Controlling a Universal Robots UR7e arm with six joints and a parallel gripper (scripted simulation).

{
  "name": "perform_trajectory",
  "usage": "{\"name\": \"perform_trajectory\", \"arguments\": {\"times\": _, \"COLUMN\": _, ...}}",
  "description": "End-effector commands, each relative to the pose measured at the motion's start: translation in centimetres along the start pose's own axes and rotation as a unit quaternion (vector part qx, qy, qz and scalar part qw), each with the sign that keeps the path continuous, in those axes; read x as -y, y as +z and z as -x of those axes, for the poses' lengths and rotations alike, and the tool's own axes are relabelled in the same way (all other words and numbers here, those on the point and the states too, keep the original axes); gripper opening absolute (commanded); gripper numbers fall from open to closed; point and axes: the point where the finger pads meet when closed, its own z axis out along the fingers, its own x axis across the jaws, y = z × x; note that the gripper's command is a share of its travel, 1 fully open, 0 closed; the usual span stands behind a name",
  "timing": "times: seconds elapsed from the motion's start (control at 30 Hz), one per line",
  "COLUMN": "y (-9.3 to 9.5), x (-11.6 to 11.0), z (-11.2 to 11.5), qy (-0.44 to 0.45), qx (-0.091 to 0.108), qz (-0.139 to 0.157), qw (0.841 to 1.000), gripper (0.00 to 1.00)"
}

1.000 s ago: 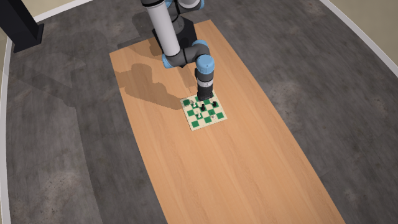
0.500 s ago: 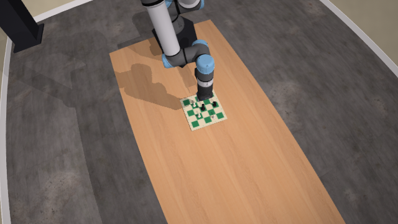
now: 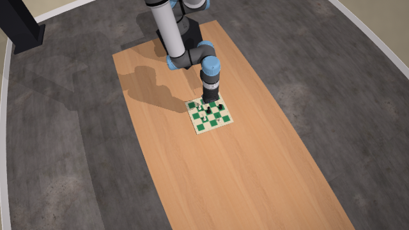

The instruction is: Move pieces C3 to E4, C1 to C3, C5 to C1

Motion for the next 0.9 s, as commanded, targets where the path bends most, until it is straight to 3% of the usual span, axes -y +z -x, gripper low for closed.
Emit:
{"name": "perform_trajectory", "arguments": {"times": 0.0, "y": 0.0, "x": 0.0, "z": -0.1, "qy": 0.007, "qx": 0.0, "qz": 0.001, "qw": 1.0, "gripper": 1.0}}
{"name": "perform_trajectory", "arguments": {"times": 0.53, "y": 0.1, "x": 0.2, "z": -1.0, "qy": 0.096, "qx": 0.0, "qz": 0.001, "qw": 0.995, "gripper": 1.0}}
{"name": "perform_trajectory", "arguments": {"times": 0.87, "y": 0.2, "x": 0.5, "z": -2.3, "qy": 0.23, "qx": 0.0, "qz": 0.001, "qw": 0.973, "gripper": 1.0}}
